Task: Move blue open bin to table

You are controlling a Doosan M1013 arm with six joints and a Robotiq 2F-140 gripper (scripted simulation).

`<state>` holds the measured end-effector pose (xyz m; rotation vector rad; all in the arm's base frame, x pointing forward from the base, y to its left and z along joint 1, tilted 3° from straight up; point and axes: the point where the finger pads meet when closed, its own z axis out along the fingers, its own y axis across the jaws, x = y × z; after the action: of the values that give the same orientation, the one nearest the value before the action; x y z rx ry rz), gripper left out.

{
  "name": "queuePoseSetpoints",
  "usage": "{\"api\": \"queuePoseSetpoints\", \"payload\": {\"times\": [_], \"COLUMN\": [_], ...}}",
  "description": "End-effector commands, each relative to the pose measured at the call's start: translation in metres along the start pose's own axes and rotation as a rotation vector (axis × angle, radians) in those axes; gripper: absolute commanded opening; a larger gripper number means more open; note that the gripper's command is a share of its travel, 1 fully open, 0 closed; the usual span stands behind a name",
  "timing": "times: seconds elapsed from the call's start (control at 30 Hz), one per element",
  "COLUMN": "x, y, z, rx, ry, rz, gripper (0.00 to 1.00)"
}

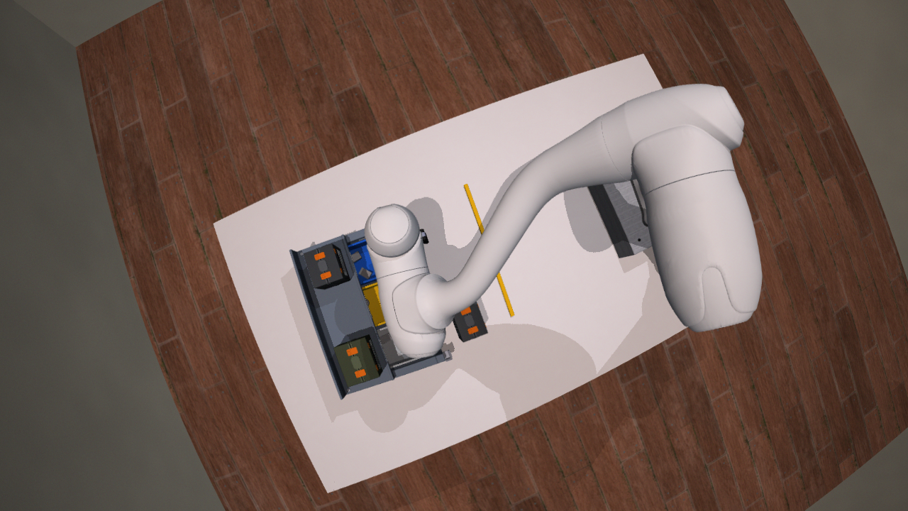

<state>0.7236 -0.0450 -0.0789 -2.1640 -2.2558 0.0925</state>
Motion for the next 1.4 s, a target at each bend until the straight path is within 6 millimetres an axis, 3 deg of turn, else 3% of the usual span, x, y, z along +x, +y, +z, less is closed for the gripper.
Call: {"api": "queuePoseSetpoints", "payload": {"times": [0.0,0.8,0.83,1.37], "x": [0.0001,0.0001,0.0001,0.0001], "y": [0.0001,0.0001,0.0001,0.0001], "z": [-0.0001,-0.001,-0.001,-0.001], "rx": [0.0,0.0,0.0,0.0], "ry": [0.0,0.0,0.0,0.0], "rz": [0.0,0.0,0.0,0.0], "gripper": [0.57,0.57,0.0,0.0]}}
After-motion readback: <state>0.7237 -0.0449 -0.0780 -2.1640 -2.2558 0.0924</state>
